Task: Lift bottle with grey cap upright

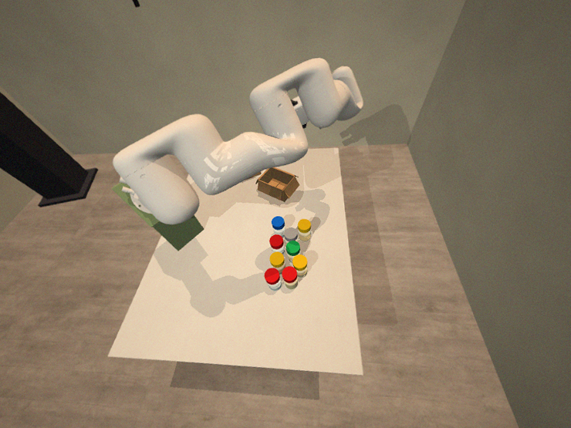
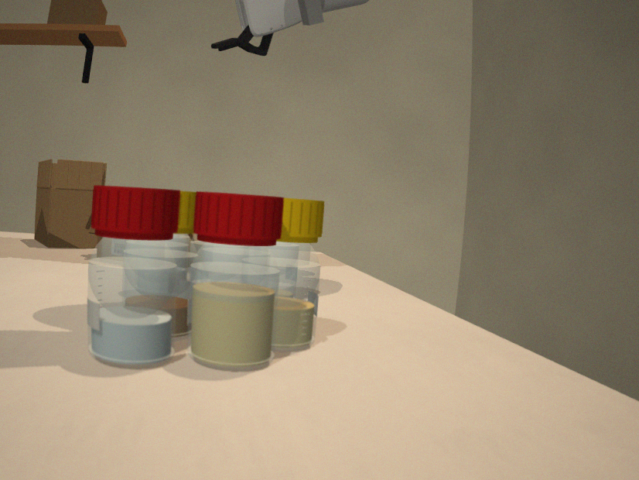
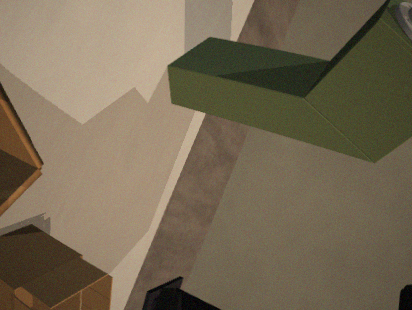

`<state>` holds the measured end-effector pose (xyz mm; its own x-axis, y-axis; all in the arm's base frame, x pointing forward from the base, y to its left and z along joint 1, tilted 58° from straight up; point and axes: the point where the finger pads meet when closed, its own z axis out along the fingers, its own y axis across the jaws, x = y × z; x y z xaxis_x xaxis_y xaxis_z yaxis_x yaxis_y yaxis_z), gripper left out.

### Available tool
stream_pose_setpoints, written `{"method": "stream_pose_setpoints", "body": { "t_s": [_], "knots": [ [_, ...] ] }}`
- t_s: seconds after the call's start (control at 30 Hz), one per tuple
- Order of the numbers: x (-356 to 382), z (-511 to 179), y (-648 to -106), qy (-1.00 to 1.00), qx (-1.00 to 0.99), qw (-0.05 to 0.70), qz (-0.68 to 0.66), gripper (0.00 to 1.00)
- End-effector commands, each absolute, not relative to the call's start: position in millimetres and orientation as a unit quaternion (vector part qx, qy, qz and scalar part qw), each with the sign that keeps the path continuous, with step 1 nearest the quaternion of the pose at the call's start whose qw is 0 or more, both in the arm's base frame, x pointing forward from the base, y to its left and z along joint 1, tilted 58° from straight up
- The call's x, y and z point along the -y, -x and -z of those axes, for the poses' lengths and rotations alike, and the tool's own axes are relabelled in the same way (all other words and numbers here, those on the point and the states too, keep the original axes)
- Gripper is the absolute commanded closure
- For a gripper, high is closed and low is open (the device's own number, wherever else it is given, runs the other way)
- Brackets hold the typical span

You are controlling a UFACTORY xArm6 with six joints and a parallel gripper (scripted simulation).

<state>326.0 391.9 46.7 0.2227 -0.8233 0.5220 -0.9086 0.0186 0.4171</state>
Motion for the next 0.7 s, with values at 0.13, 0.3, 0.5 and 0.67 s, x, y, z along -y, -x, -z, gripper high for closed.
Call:
{"method": "stream_pose_setpoints", "body": {
  "t_s": [0.13,0.3,0.5,0.67],
  "knots": [
    [-393.3,-47.7,-325.4,-0.699,0.620,0.351,-0.061,0.00],
    [-393.3,-47.7,-325.4,-0.699,0.620,0.351,-0.061,0.00],
    [-393.3,-47.7,-325.4,-0.699,0.620,0.351,-0.061,0.00],
    [-379.0,-66.1,-336.7,-0.676,0.650,0.330,-0.103,0.21]
  ]
}}
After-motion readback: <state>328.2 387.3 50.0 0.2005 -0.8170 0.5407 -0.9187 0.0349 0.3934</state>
